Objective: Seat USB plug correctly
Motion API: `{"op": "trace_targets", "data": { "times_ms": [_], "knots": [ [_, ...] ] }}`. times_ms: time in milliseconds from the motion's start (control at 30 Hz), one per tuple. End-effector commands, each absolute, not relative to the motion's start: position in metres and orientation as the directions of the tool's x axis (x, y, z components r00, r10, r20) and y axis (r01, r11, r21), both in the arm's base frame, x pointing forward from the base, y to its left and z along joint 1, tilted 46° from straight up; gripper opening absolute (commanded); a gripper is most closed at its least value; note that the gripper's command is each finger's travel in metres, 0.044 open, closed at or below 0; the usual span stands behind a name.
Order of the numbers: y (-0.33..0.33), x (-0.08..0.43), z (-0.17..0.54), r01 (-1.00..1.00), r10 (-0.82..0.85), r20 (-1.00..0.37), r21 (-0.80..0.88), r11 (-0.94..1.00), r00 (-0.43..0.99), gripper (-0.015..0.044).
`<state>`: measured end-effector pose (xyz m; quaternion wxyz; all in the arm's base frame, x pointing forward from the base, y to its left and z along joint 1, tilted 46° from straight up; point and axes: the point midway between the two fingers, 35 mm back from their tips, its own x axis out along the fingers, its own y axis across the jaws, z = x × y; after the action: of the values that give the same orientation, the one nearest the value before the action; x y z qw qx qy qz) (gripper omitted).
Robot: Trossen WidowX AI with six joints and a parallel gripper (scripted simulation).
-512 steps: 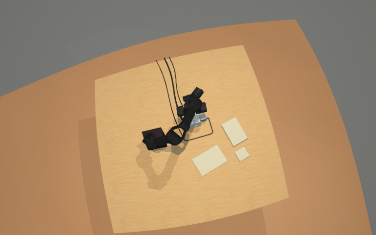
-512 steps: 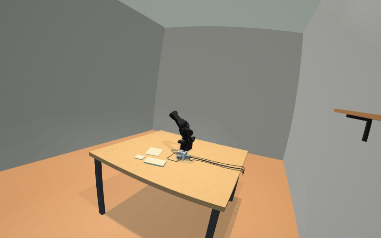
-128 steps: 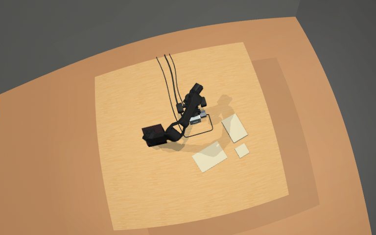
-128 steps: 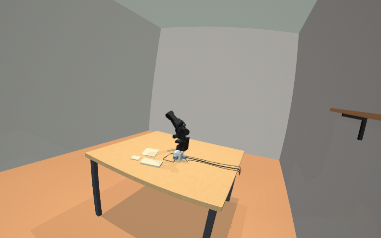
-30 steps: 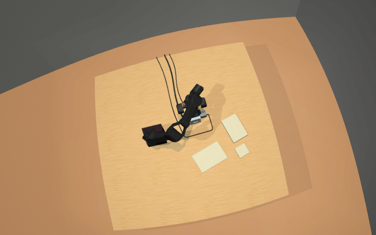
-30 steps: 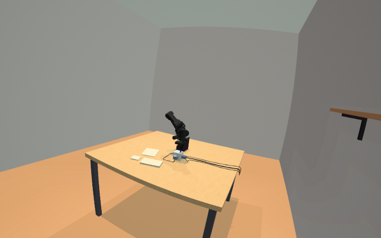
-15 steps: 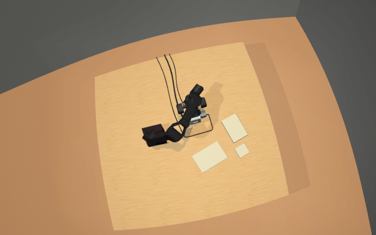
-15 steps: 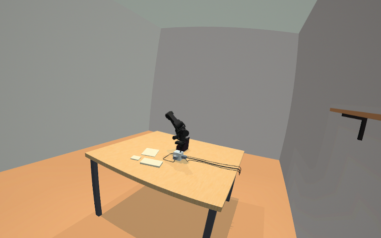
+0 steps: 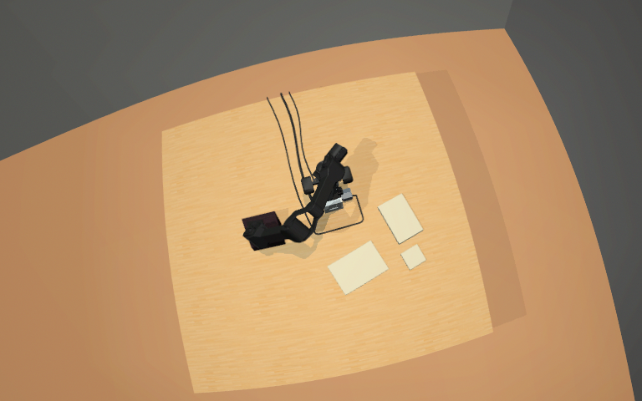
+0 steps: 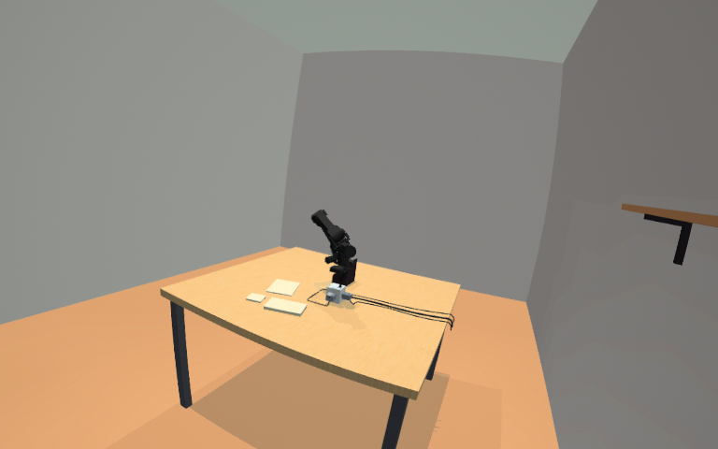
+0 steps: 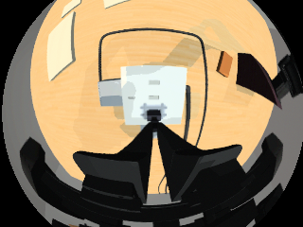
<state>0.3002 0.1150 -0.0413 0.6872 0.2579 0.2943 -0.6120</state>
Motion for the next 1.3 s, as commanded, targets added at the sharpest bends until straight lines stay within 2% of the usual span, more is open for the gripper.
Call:
{"op": "trace_targets", "data": {
  "times_ms": [0,500,633,1267],
  "knots": [
    [0.1123,0.3008,-0.0423,0.993,-0.695,-0.715,-0.007,0.119,0.078,0.0000],
    [0.1123,0.3008,-0.0423,0.993,-0.695,-0.715,-0.007,0.119,0.078,0.0000],
    [0.1150,0.3002,-0.0413,0.993,-0.689,-0.720,-0.005,0.118,0.078,0.0095],
    [0.1153,0.3002,-0.0407,0.993,-0.689,-0.720,-0.006,0.116,0.076,0.0095]
  ]
}}
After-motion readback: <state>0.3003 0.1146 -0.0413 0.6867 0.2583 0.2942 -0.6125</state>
